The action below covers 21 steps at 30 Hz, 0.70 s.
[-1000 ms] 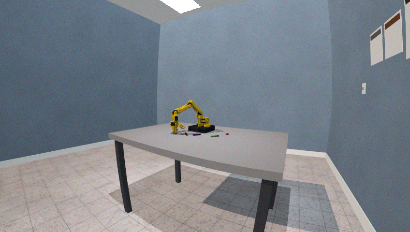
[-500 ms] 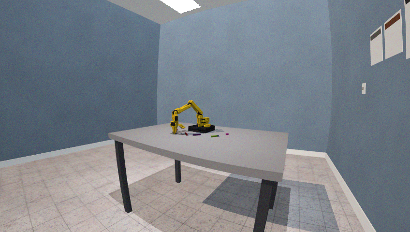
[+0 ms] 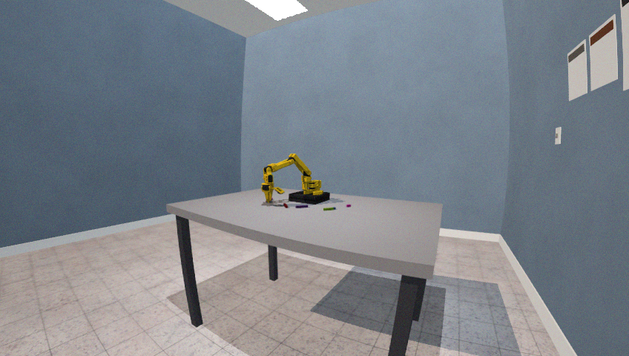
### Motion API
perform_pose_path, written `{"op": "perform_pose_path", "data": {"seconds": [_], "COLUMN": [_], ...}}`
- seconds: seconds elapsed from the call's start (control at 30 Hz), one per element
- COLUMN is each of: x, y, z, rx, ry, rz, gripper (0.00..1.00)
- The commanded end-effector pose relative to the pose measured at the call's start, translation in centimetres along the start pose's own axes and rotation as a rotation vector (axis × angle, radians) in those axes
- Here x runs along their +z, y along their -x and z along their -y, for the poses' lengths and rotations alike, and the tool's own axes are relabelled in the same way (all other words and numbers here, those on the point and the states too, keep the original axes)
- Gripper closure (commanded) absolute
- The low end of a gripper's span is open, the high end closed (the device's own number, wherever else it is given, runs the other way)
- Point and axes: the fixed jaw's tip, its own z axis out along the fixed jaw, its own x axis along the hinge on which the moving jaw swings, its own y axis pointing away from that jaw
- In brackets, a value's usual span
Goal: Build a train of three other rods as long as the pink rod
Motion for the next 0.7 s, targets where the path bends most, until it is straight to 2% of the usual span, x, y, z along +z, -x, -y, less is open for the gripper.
{"op": "perform_pose_path", "data": {"seconds": [0.0, 0.17, 0.53, 0.67], "x": [-1.1, -1.6, -1.6, -1.5], "y": [-0.2, -0.2, 0.3, 1.7], "z": [0.3, 0.4, 0.7, 1.6], "rx": [-0.001, -0.001, -0.014, -0.054], "ry": [-0.021, -0.021, -0.021, -0.019], "rz": [-0.016, -0.016, -0.017, -0.018], "gripper": [1.0, 1.0, 1.0, 1.0]}}
